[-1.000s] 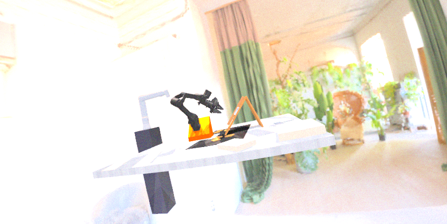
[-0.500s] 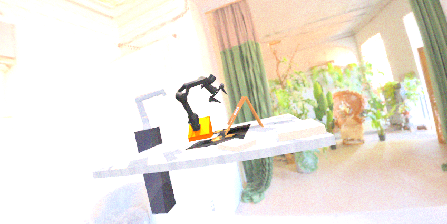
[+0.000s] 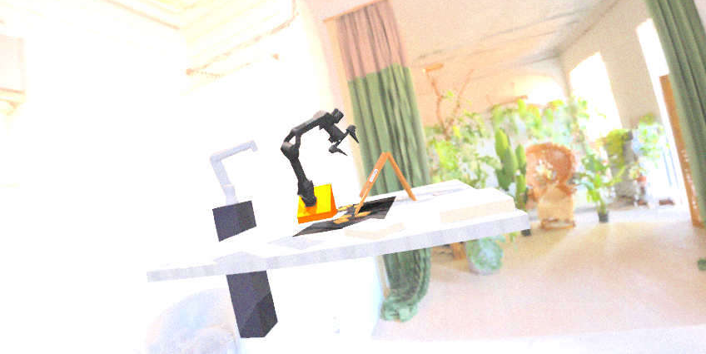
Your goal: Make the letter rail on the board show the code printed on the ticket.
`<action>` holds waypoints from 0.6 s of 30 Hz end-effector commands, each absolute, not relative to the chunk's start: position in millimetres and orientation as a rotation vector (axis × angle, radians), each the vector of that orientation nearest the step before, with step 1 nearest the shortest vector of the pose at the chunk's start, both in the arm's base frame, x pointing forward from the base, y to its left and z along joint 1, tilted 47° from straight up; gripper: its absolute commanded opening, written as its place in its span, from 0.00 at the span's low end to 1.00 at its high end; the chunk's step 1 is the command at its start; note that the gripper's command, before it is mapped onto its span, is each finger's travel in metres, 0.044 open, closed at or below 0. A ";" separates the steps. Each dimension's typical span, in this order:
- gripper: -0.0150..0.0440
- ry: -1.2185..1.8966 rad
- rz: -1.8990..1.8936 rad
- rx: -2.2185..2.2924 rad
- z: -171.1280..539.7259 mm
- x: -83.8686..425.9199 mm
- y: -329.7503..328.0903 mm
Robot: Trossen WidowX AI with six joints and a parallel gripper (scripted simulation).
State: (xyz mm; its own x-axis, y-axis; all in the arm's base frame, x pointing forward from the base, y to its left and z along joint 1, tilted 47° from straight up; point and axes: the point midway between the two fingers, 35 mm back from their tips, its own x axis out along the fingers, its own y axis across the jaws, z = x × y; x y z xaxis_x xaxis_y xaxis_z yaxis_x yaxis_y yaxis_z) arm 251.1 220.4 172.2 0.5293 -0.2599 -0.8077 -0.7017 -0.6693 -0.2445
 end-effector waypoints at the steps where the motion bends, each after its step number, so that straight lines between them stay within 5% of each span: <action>1: 1.00 0.775 1.050 -2.216 173.3 251.1 220.7; 18: 1.00 0.777 1.051 -2.218 201.0 246.0 205.2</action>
